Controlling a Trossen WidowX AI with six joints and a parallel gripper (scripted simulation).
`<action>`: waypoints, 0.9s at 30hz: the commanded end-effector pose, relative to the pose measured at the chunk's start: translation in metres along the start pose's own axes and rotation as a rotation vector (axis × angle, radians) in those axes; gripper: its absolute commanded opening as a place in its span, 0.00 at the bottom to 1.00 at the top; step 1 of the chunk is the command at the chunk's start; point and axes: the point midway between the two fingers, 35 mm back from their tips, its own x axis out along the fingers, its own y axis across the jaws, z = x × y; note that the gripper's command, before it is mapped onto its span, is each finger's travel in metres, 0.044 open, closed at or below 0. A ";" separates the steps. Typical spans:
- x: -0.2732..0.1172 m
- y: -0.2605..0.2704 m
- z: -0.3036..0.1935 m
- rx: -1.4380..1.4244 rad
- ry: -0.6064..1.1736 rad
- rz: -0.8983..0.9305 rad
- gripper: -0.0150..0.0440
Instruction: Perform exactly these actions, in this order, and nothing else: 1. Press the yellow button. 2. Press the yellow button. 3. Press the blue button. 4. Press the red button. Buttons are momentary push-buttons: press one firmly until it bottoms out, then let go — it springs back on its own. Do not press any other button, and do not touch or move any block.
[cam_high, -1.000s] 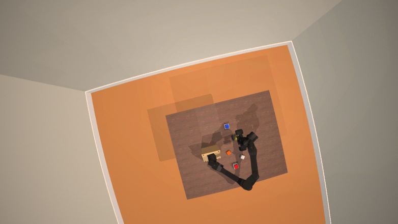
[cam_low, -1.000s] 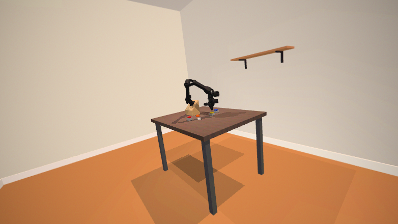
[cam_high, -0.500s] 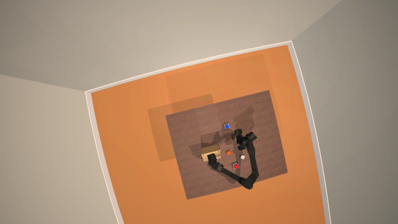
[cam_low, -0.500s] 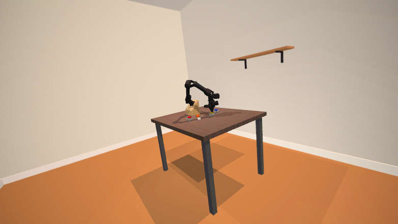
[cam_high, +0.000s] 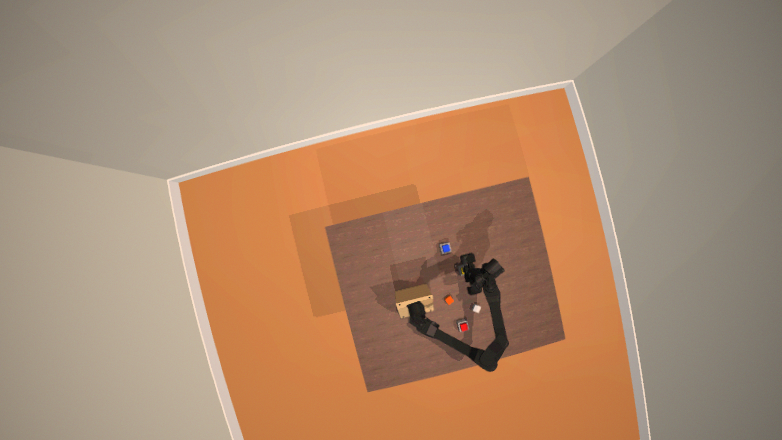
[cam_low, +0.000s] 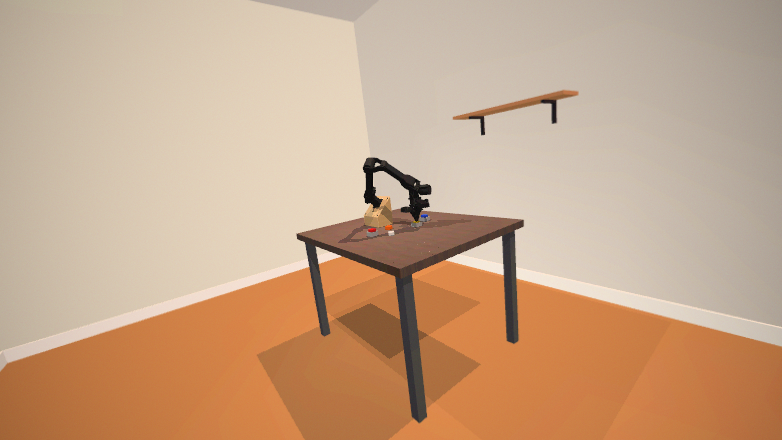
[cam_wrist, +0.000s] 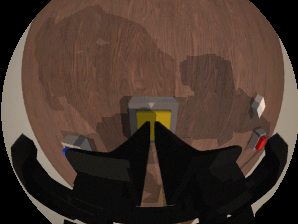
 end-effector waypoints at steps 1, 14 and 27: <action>0.002 -0.001 -0.002 -0.010 0.005 -0.007 0.29; -0.032 -0.001 -0.002 -0.010 0.005 -0.005 0.29; -0.012 -0.001 -0.002 -0.010 0.004 -0.005 0.29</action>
